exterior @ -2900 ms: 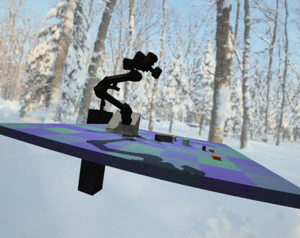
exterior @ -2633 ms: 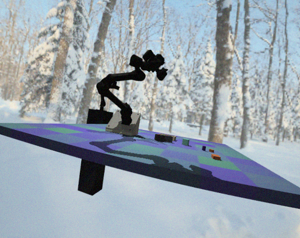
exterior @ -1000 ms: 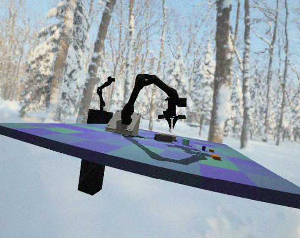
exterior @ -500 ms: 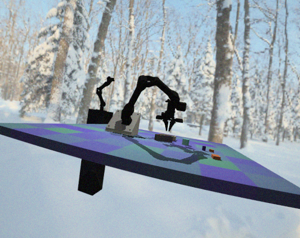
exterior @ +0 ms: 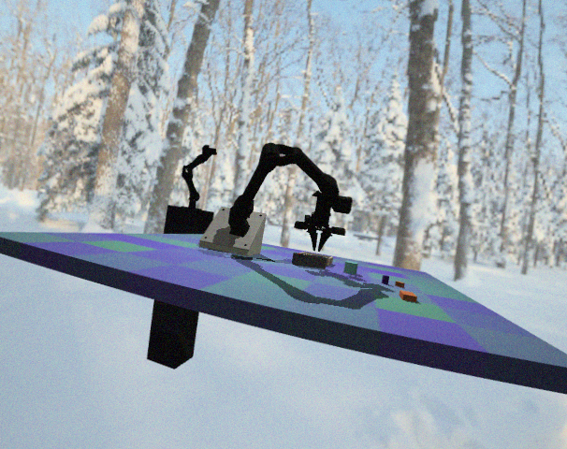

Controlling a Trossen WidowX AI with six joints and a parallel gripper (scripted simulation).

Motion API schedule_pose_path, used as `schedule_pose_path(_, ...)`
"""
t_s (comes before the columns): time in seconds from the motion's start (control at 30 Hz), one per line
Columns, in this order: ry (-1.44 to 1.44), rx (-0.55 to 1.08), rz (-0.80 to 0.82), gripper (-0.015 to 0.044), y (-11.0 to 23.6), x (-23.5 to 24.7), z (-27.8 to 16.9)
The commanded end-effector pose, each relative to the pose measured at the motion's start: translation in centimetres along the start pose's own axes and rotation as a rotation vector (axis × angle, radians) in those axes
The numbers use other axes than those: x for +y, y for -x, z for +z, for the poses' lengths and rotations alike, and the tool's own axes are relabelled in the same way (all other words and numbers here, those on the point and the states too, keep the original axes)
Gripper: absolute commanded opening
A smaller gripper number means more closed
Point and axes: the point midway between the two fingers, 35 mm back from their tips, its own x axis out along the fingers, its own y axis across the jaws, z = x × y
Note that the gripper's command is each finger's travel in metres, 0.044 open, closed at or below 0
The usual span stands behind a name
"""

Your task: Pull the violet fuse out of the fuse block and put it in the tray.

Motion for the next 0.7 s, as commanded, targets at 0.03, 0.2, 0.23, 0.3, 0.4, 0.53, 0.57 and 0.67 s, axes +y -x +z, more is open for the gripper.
schedule_pose_path(0.03, 0.003, 0.003, 0.005, 0.0074, -0.71, 0.14, -0.03)
schedule_pose_path(0.2, 0.003, 0.003, 0.005, 0.0074, -1.2, 0.16, -0.02)
schedule_pose_path(0.23, 0.003, 0.003, 0.005, 0.0074, -1.3, 0.16, -0.02)
schedule_pose_path(0.3, 0.003, 0.004, 0.005, 0.0074, -1.47, 0.17, -0.02)
schedule_pose_path(0.4, 0.003, 0.004, 0.005, 0.0074, -1.53, 0.18, -0.02)
schedule_pose_path(0.53, 0.003, 0.004, 0.005, 0.0074, -1.53, 0.18, -0.02)
schedule_pose_path(0.57, 0.003, 0.004, 0.005, 0.0074, -1.53, 0.18, -0.02)
schedule_pose_path(0.67, 0.003, 0.004, 0.005, 0.0074, -1.53, 0.18, -0.02)
